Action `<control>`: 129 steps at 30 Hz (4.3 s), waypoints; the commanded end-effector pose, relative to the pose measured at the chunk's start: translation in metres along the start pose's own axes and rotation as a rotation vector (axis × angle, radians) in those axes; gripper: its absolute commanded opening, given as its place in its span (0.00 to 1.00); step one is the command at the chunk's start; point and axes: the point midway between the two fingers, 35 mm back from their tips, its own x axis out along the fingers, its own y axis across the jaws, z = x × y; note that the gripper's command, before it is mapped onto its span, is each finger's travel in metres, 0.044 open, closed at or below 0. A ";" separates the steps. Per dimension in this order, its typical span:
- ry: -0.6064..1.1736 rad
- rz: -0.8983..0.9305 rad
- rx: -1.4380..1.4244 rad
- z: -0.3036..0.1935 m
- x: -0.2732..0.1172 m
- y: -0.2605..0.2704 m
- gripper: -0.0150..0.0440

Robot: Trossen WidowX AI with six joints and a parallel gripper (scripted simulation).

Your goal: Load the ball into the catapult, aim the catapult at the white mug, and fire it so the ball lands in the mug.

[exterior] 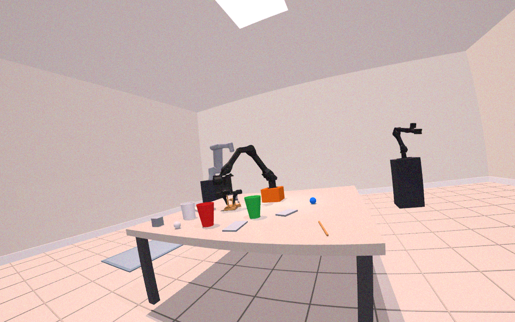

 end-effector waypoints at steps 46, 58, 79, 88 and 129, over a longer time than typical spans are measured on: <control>0.001 -0.004 0.884 -0.008 -0.044 -0.023 0.25; 0.001 -0.005 0.884 -0.008 -0.024 -0.024 0.25; 0.006 0.001 0.886 -0.009 -0.003 -0.023 0.30; 0.006 0.001 0.886 -0.009 -0.003 -0.023 0.70; 0.002 -0.004 0.886 -0.010 -0.037 -0.021 1.00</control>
